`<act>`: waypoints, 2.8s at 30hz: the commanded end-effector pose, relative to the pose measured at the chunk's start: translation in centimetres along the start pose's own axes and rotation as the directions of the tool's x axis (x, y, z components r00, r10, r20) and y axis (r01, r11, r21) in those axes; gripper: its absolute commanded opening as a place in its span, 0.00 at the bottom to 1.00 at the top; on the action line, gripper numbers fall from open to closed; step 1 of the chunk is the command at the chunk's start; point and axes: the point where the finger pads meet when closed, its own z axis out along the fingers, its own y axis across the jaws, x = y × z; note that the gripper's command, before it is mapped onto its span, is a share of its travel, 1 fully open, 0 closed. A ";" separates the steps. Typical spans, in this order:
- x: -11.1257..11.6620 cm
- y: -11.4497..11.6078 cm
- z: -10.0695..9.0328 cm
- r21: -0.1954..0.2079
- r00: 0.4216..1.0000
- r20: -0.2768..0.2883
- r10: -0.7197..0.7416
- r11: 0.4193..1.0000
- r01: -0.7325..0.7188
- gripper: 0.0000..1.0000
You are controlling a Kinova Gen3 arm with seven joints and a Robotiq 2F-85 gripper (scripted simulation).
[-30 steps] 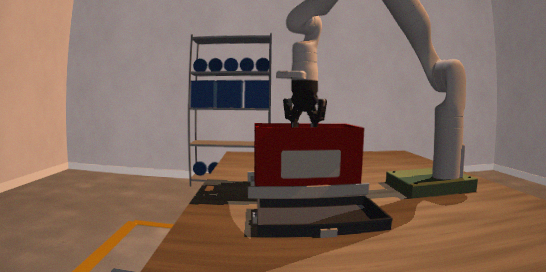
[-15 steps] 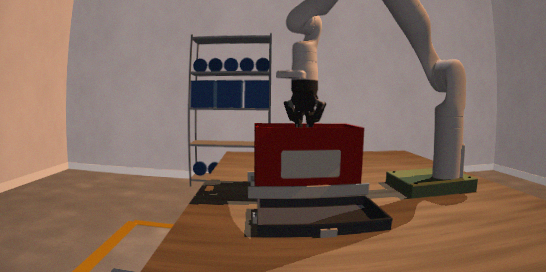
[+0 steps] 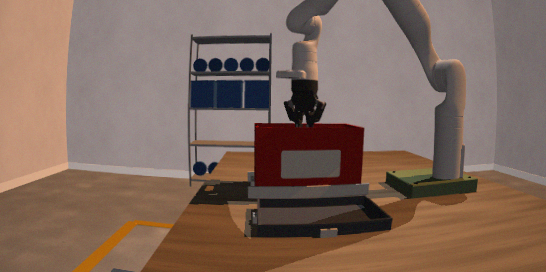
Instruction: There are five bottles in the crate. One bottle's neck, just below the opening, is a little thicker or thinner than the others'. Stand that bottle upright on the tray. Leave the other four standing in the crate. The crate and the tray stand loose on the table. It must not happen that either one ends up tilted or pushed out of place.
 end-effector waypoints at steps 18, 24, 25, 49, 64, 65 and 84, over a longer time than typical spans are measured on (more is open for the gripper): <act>0.0 0.0 0.0 -0.001 1.000 0.000 0.000 1.000 0.000 0.00; 0.0 0.0 0.0 -0.001 1.000 0.000 0.000 1.000 0.000 0.00; 0.0 0.0 0.0 -0.001 1.000 0.000 0.000 1.000 0.000 0.00; 0.0 0.0 -0.1 -0.001 1.000 0.000 0.000 1.000 0.000 0.00; 0.1 0.0 -1.1 -0.001 1.000 0.000 0.000 1.000 0.000 0.00; 0.1 0.0 -1.2 -0.001 1.000 0.000 0.000 1.000 0.000 0.00; 0.3 -0.1 -3.2 -0.001 1.000 0.000 0.000 1.000 0.000 0.00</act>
